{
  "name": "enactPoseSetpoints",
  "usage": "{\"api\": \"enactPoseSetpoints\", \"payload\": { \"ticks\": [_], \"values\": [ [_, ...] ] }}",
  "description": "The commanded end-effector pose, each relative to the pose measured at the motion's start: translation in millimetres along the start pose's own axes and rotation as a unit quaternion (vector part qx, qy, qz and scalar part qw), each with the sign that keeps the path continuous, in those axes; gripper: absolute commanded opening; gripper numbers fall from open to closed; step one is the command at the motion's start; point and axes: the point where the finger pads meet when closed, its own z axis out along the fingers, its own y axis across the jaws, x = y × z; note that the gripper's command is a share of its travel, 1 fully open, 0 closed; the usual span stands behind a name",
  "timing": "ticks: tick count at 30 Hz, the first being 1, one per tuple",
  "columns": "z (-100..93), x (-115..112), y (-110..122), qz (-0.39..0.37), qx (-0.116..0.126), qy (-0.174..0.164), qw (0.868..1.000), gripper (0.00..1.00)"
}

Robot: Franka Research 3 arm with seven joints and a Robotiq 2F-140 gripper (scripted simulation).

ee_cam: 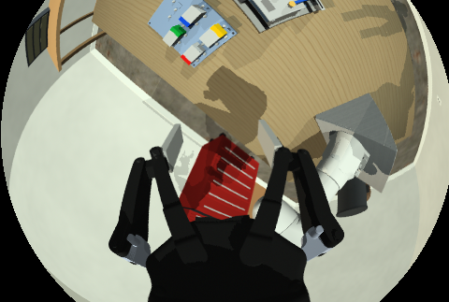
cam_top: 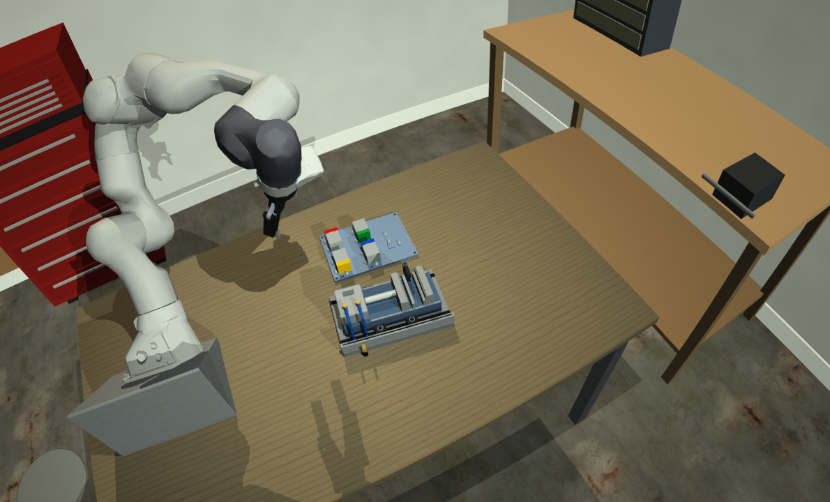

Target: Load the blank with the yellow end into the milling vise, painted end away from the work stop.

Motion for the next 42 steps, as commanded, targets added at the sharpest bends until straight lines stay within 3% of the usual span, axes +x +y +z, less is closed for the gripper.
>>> {"api": "enactPoseSetpoints", "payload": {
  "ticks": [1, 9, 14, 26, 27, 31, 42],
  "values": [
    [-0.1, 0.0, 0.0, 0.000, 0.000, 0.000, 1.000, 1.00],
    [-0.1, 0.0, 0.0, 0.000, 0.000, 0.000, 1.000, 1.00],
    [6.7, 14.9, -33.2, 0.099, -0.016, 0.056, 0.993, 1.00],
    [6.7, 14.9, -33.2, 0.099, -0.016, 0.056, 0.993, 1.00],
    [8.8, 15.5, -40.0, 0.085, -0.021, 0.061, 0.994, 1.00],
    [14.0, 27.9, -66.3, 0.165, -0.033, 0.104, 0.980, 1.00],
    [14.0, 27.9, -66.3, 0.165, -0.033, 0.104, 0.980, 1.00]
  ]
}}
